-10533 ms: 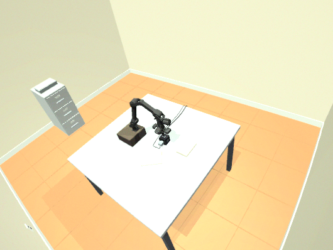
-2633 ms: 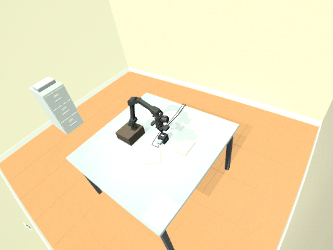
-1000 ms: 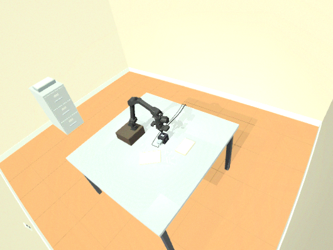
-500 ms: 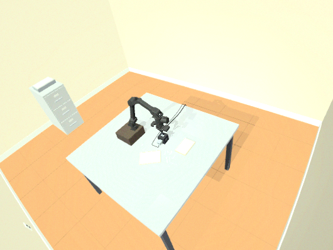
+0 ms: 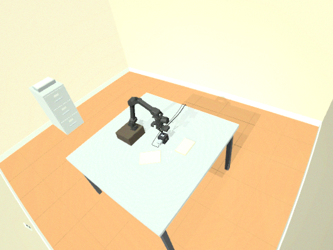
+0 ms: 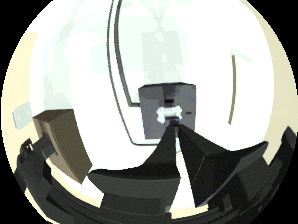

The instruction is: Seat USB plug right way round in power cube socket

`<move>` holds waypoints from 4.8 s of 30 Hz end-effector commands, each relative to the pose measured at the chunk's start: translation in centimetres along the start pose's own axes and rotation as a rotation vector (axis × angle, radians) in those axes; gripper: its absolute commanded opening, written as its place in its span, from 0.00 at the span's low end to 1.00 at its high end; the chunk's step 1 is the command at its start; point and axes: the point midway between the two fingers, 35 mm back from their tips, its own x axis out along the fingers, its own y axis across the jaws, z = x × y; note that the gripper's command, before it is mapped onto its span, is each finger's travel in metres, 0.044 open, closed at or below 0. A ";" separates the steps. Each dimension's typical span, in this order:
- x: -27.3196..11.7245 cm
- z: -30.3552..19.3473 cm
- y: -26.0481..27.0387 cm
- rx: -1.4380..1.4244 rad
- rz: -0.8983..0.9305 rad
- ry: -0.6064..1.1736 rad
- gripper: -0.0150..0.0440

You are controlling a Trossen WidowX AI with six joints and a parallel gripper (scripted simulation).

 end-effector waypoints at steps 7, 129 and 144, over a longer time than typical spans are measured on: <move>0.1 0.0 0.0 -0.004 -0.001 -0.004 0.25; 1.6 -0.1 0.0 -0.004 -0.001 -0.004 0.25; 1.8 -0.1 0.0 -0.004 -0.001 -0.004 0.25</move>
